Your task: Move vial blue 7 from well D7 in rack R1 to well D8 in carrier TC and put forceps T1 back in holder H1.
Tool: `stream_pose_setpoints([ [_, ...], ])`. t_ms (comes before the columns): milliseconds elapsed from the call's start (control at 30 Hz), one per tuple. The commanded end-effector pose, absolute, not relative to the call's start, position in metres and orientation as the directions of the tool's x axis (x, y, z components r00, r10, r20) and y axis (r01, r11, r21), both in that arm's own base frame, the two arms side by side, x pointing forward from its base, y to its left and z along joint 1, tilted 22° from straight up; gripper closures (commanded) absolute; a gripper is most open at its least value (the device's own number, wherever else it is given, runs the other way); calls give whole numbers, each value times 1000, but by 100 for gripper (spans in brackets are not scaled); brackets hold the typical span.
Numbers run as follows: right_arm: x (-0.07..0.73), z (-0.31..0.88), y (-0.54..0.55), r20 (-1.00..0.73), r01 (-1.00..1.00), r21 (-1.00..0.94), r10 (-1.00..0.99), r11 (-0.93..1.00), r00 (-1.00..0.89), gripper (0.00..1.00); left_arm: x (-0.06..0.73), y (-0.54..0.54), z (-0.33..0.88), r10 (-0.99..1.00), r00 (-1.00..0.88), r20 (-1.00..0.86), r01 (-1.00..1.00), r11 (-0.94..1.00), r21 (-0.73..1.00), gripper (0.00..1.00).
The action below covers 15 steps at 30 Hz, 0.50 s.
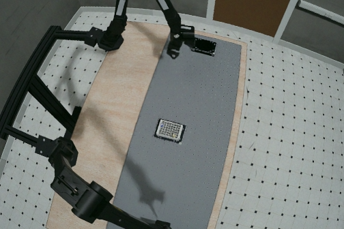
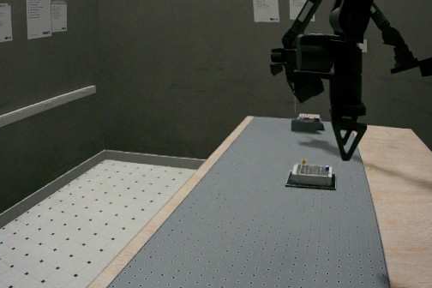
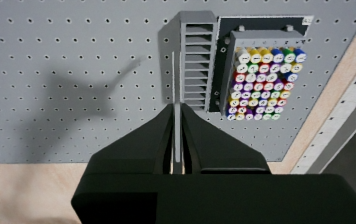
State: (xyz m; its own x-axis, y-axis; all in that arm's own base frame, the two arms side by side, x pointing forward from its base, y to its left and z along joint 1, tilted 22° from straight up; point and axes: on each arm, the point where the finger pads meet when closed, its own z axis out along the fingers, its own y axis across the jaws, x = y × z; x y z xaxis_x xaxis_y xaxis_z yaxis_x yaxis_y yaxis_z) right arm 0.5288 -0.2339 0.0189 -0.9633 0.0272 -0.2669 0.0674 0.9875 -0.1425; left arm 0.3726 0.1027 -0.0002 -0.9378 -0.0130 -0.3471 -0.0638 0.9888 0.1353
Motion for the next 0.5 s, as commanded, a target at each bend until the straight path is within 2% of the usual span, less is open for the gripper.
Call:
stream_pose_setpoints([
  [0, 533, 9, -245, -245, 60, -136, 25, 989, -969, 93, 379, 103, 5, -2, -933, -360, -57, 988, 141, 0],
  [467, 538, 16, -269, -245, 60, -136, 25, 989, -969, 93, 379, 103, 5, -2, -933, -360, -57, 988, 141, 0],
])
